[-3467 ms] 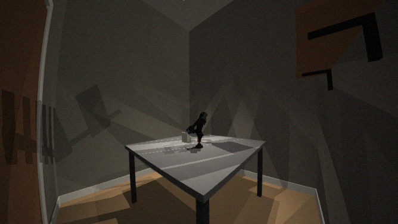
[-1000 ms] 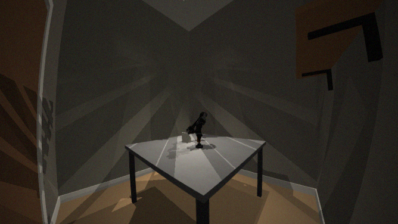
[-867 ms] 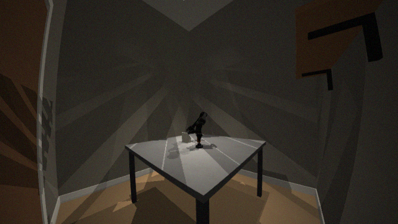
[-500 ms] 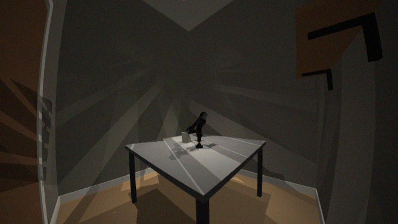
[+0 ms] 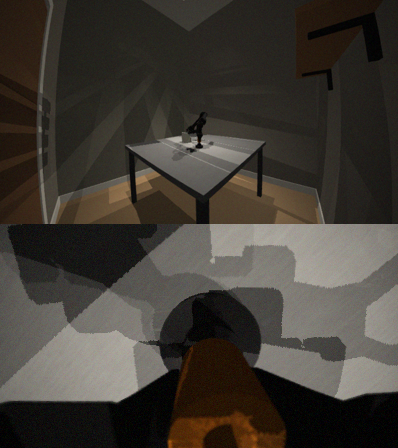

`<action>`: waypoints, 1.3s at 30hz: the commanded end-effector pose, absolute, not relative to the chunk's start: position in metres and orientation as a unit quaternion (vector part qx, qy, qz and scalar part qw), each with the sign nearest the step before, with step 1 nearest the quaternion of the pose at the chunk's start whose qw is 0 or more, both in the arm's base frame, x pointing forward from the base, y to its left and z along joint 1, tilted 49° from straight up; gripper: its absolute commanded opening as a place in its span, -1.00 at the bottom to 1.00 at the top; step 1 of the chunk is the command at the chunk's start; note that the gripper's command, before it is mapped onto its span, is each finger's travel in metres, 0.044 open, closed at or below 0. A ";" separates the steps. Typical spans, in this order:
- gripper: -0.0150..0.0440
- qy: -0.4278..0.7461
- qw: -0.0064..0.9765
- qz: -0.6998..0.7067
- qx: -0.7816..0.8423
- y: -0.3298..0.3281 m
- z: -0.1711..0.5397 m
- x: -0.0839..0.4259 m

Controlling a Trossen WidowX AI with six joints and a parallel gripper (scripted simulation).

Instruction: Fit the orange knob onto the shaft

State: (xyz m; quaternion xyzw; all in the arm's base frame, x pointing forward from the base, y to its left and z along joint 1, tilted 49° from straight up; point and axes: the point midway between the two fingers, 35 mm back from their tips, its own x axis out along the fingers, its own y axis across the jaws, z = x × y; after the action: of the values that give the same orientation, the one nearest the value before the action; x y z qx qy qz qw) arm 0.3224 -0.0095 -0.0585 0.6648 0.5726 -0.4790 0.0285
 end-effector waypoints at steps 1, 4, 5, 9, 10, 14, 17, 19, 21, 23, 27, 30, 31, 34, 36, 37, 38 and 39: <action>-0.49 0.571 0.027 -0.480 0.666 -0.010 -0.060 0.322; -0.49 0.571 0.027 -0.480 0.666 -0.012 -0.058 0.321; -0.49 0.571 0.027 -0.480 0.666 -0.013 -0.058 0.321; -0.49 0.569 0.024 -0.482 0.666 -0.015 -0.057 0.319; -0.49 0.565 0.018 -0.487 0.666 -0.015 -0.056 0.319; -0.49 0.529 -0.029 -0.526 0.665 -0.016 -0.056 0.318; -0.49 0.518 -0.043 -0.537 0.665 -0.016 -0.055 0.318; -0.49 0.518 -0.043 -0.537 0.665 -0.016 -0.056 0.318; -0.49 0.518 -0.043 -0.537 0.665 -0.015 -0.056 0.319; -0.49 0.518 -0.043 -0.537 0.665 -0.014 -0.056 0.319; -0.49 0.518 -0.043 -0.537 0.665 -0.013 -0.056 0.320; -0.49 0.518 -0.043 -0.537 0.665 -0.012 -0.056 0.322; -0.49 0.518 -0.043 -0.537 0.665 -0.013 -0.056 0.322; -0.49 0.518 -0.043 -0.537 0.665 -0.013 -0.056 0.323; -0.49 0.518 -0.043 -0.537 0.665 -0.014 -0.057 0.322; -0.49 0.518 -0.043 -0.537 0.665 -0.014 -0.057 0.322; -0.49 0.518 -0.043 -0.537 0.665 -0.014 -0.057 0.322; -0.49 0.518 -0.043 -0.537 0.665 -0.014 -0.057 0.322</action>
State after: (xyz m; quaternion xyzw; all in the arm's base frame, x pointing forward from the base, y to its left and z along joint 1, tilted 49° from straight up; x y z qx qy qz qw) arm 0.3218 -0.0117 -0.0566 0.6637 0.5204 -0.5357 -0.0410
